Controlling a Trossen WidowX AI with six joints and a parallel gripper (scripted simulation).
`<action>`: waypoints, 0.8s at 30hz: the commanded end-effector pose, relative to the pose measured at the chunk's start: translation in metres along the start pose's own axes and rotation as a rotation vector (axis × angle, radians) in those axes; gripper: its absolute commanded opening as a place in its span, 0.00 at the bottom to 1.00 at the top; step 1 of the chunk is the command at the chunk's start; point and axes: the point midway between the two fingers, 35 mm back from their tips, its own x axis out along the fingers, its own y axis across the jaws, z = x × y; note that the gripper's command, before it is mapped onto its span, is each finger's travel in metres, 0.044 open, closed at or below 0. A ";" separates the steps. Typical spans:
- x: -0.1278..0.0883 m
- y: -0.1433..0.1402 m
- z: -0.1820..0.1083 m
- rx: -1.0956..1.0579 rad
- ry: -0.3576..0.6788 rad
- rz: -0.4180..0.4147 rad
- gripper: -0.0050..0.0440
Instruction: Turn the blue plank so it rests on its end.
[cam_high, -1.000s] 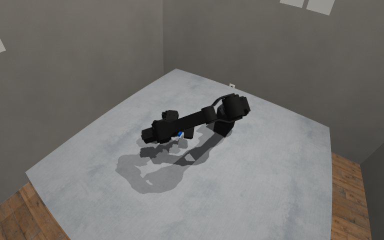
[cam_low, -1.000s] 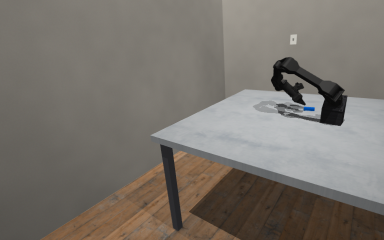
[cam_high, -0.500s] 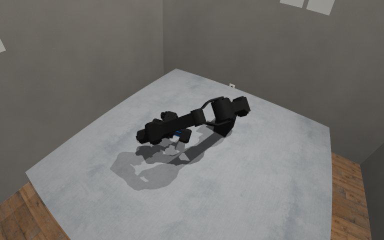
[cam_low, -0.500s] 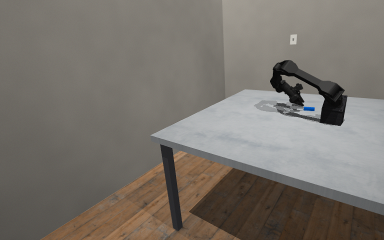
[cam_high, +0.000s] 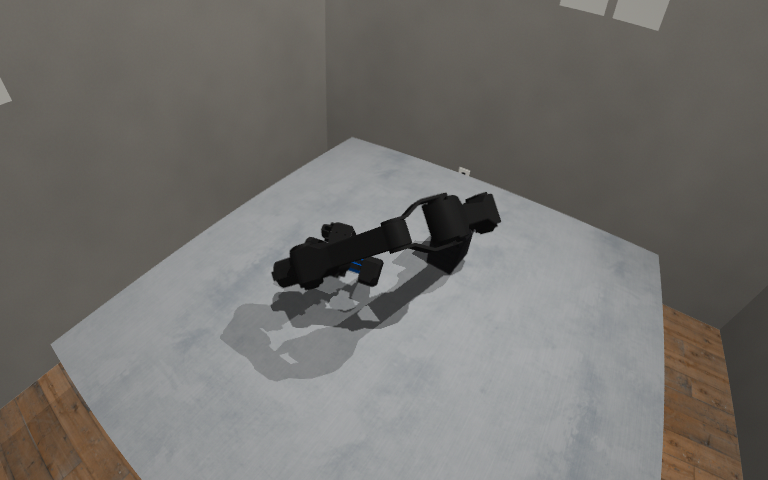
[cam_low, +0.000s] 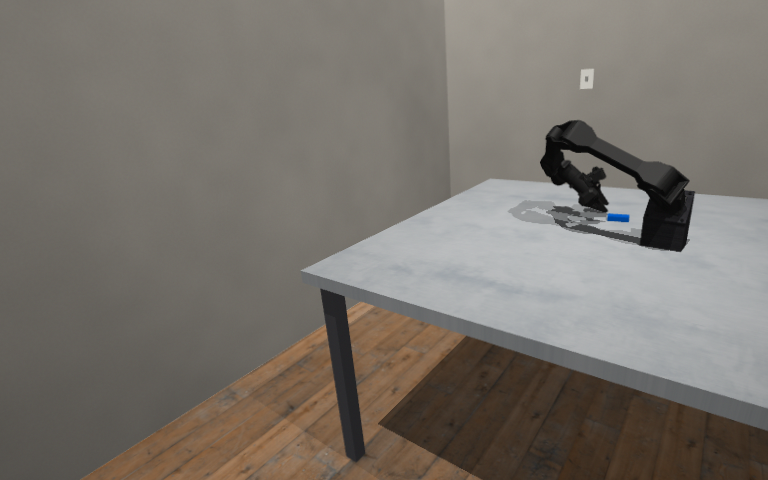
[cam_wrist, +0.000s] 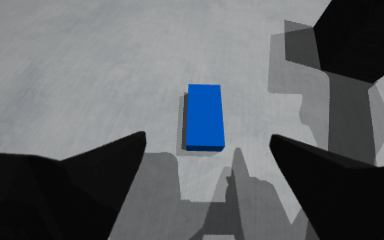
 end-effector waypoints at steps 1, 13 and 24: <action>0.005 -0.001 -0.001 0.000 0.002 -0.002 1.00; 0.035 -0.001 -0.001 0.001 0.002 -0.003 1.00; 0.049 -0.001 -0.001 0.000 0.001 0.000 1.00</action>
